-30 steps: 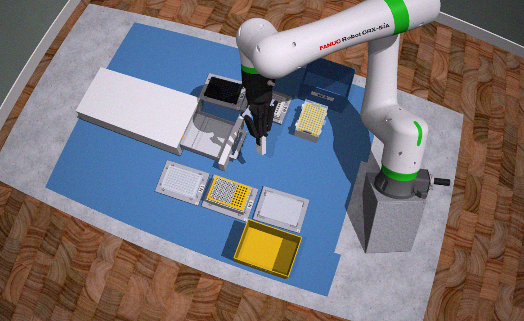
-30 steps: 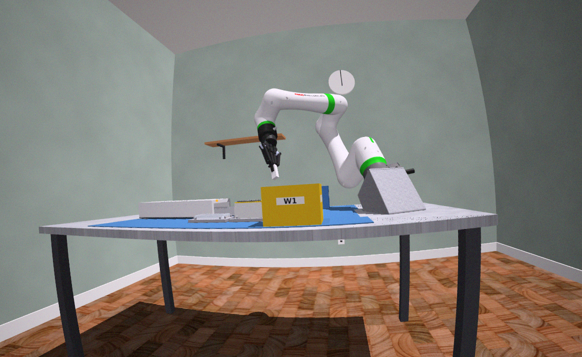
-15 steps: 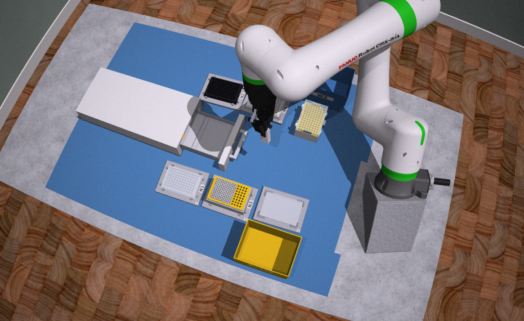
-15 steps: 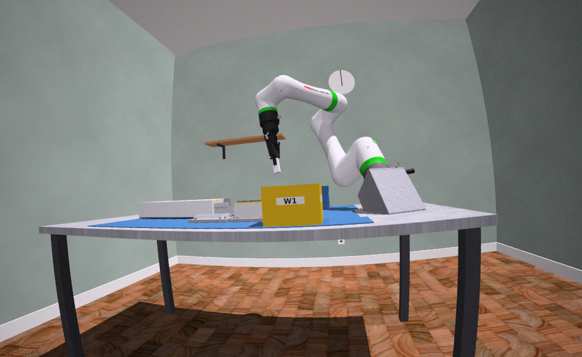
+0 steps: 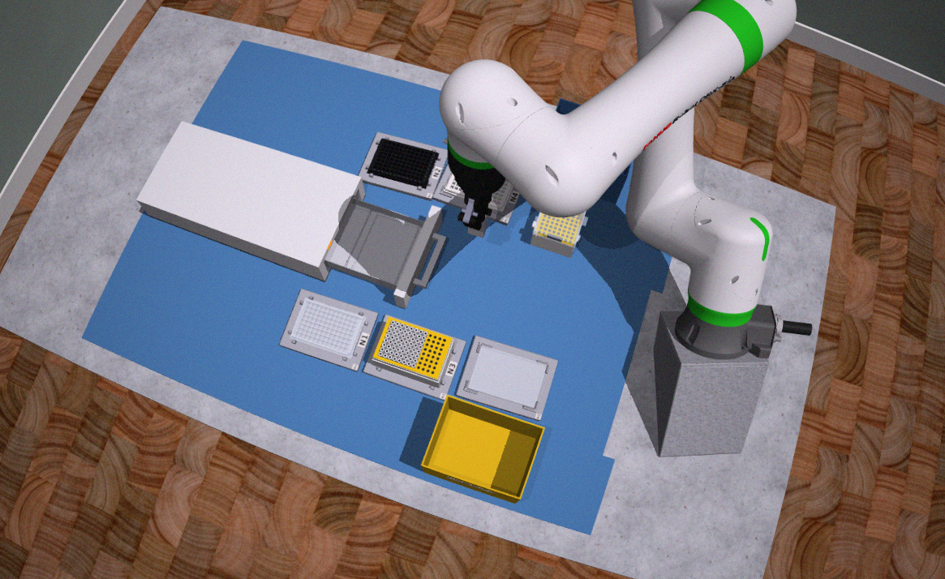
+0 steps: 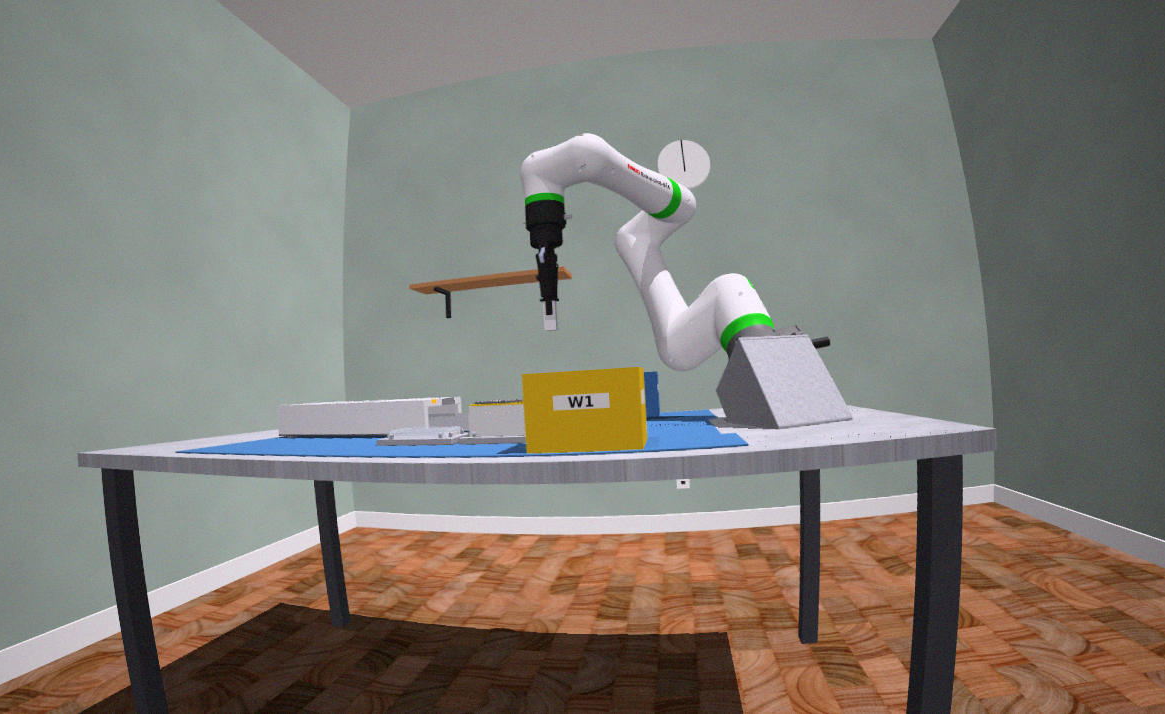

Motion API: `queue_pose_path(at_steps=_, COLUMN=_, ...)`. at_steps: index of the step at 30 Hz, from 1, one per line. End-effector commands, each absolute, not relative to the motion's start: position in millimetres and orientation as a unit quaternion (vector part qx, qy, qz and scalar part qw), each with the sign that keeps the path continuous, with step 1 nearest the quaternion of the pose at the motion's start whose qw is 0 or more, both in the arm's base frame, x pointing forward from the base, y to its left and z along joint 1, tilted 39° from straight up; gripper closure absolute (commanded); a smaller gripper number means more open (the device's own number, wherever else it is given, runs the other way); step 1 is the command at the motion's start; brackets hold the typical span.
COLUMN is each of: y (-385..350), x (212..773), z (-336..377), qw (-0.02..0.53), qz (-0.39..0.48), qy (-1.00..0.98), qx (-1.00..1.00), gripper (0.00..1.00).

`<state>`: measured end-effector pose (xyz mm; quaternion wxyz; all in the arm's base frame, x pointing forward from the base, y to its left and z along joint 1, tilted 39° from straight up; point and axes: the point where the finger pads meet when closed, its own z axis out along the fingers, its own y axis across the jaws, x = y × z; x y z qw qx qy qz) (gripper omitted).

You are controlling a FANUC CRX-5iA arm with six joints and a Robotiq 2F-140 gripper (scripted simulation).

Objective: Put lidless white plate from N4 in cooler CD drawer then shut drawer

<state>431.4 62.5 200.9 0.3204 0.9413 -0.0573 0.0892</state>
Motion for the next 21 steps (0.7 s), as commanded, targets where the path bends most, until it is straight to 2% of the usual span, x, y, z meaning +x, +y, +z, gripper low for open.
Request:
queue_pose_path(at_steps=1, y=63, x=431, z=201, qw=0.321, qz=0.090, qy=-0.056, qx=0.941, gripper=1.00)
queue_pose_path(at_steps=8, y=63, x=431, z=201, qw=0.321, qz=0.090, qy=-0.056, qx=0.941, gripper=1.00)
queue_pose_path(at_steps=9, y=61, x=434, z=199, qw=0.321, qz=0.092, qy=-0.063, qx=0.941, gripper=0.13)
queue_pose_path(at_steps=21, y=41, x=461, z=177, qw=0.321, qz=0.092, qy=-0.063, qx=0.941, gripper=0.13)
